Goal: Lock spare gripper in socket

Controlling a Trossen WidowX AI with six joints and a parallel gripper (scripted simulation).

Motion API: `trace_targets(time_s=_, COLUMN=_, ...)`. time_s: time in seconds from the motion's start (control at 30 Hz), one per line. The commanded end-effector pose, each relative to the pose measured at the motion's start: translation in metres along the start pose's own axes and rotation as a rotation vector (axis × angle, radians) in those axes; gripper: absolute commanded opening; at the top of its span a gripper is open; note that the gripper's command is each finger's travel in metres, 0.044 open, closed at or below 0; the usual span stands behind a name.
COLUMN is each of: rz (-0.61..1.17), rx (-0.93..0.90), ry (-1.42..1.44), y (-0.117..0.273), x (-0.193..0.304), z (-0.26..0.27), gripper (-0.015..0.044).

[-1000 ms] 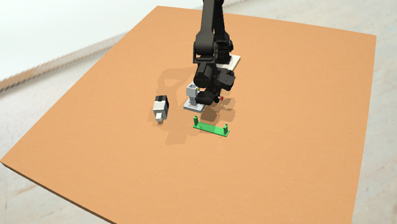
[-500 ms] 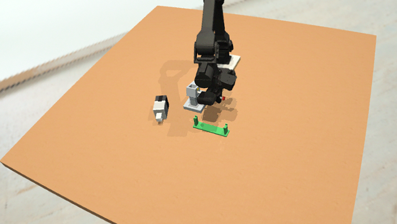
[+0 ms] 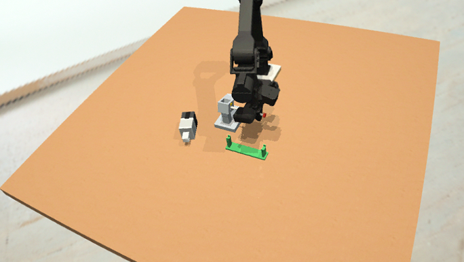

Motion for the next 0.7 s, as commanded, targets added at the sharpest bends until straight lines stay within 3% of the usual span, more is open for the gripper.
trace_targets(time_s=0.0, rz=-0.002, rx=0.001, ry=-0.001, y=0.000, x=-0.003, z=0.000, gripper=0.0000)
trace_targets(time_s=0.67, rz=0.000, rx=-0.004, ry=-0.001, y=-0.002, x=-0.020, z=-0.004, gripper=0.0000)
Point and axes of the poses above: the point midway between the two fingers, 35 mm back from their tips, its own y axis back along the fingers, its own z axis across the jaws, x = y × z, the point moved 7 cm from there along y, back along the fingers, and after that the axes turned 9 degrees about y, right-handed, at the moved point
